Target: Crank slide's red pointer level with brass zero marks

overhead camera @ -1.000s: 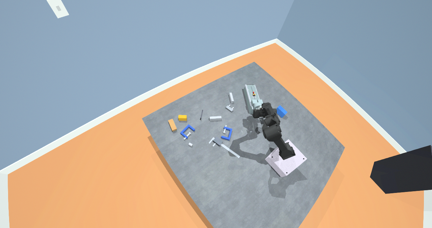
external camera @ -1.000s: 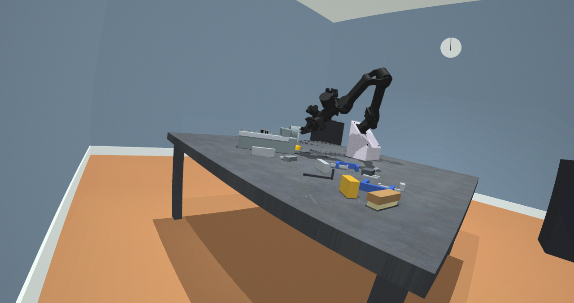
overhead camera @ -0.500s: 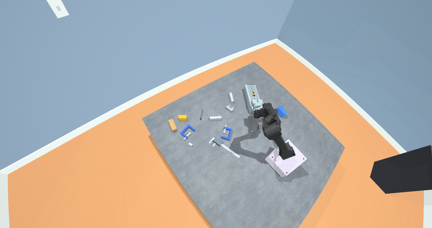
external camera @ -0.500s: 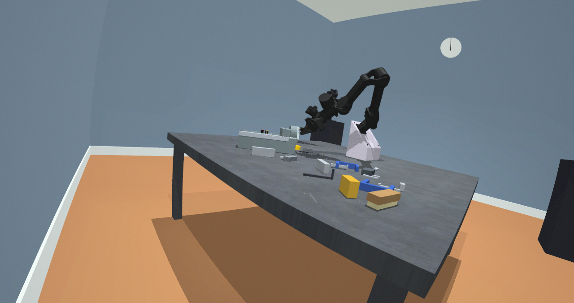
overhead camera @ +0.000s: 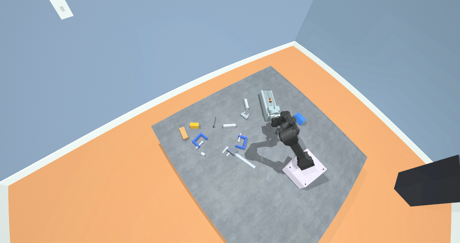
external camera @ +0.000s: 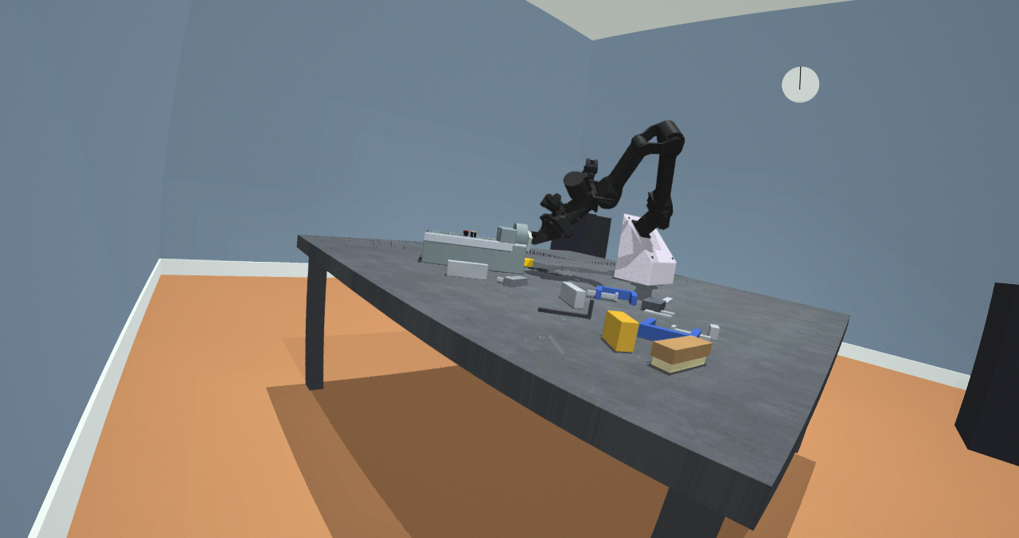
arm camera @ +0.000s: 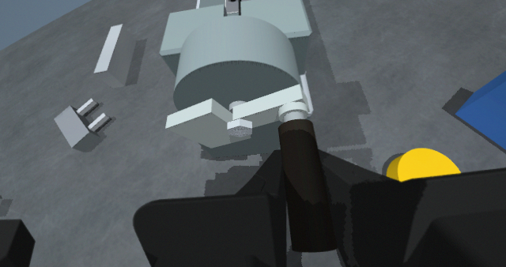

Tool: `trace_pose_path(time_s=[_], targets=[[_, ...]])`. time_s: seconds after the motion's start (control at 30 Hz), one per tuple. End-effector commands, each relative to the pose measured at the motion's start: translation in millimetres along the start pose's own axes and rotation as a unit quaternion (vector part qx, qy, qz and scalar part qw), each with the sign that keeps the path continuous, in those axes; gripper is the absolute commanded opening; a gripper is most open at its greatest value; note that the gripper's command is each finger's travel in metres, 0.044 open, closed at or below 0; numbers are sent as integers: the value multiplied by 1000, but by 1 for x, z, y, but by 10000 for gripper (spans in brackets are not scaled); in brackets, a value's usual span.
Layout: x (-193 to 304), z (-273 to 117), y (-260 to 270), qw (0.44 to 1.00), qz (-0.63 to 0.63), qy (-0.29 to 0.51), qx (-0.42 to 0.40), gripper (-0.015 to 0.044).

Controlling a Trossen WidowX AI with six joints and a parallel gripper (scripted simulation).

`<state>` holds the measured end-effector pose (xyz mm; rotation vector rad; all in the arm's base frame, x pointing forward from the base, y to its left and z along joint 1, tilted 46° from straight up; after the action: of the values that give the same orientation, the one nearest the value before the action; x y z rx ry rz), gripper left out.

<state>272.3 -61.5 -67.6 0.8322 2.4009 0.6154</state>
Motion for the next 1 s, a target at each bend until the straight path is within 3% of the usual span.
trace_pose_path(time_s=[0.0,0.97], targets=[[6,6,-2,1000,1,1,5,0],[27,29,21,1000,2,2,4,0]])
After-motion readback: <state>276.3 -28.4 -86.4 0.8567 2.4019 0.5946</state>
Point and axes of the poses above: the point midway between the two fingers, 35 mm back from their tips, its own z axis out along the fingers, its own y axis across the jaws, x = y × z, the point moved 8 cm from there along -z, back along the fingers, and after that the axes turned 9 degrees about -z, right-handed, at the moved point
